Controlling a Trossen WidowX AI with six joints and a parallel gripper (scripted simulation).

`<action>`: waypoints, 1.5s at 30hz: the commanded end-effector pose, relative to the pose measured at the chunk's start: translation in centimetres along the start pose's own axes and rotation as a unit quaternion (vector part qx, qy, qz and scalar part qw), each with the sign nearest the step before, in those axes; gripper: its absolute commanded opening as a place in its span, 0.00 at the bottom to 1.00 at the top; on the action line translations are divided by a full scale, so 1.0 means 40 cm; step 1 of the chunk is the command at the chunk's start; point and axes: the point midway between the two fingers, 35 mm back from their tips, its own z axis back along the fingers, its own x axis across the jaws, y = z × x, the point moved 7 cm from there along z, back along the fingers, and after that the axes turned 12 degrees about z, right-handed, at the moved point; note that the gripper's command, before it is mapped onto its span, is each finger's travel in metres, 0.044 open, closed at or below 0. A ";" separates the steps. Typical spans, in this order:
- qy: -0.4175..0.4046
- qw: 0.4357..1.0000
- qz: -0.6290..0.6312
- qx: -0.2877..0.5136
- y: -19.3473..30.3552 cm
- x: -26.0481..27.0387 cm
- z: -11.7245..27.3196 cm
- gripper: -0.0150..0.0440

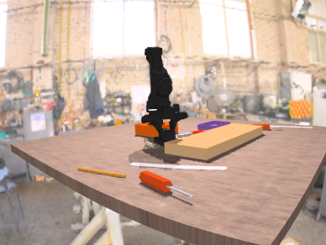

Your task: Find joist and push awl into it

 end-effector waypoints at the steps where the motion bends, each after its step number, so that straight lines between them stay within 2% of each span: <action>1: 0.001 1.000 -0.002 -0.004 -0.015 -0.005 0.023 0.32; 3: 0.001 1.000 -0.002 -0.004 -0.025 -0.008 0.046 0.25; 18: 0.001 1.000 -0.002 -0.004 -0.067 -0.015 0.240 0.25; 25: -0.002 1.000 0.009 -0.004 -0.092 -0.021 0.246 0.25; 45: -0.026 0.995 0.100 -0.011 -0.294 -0.066 0.246 0.25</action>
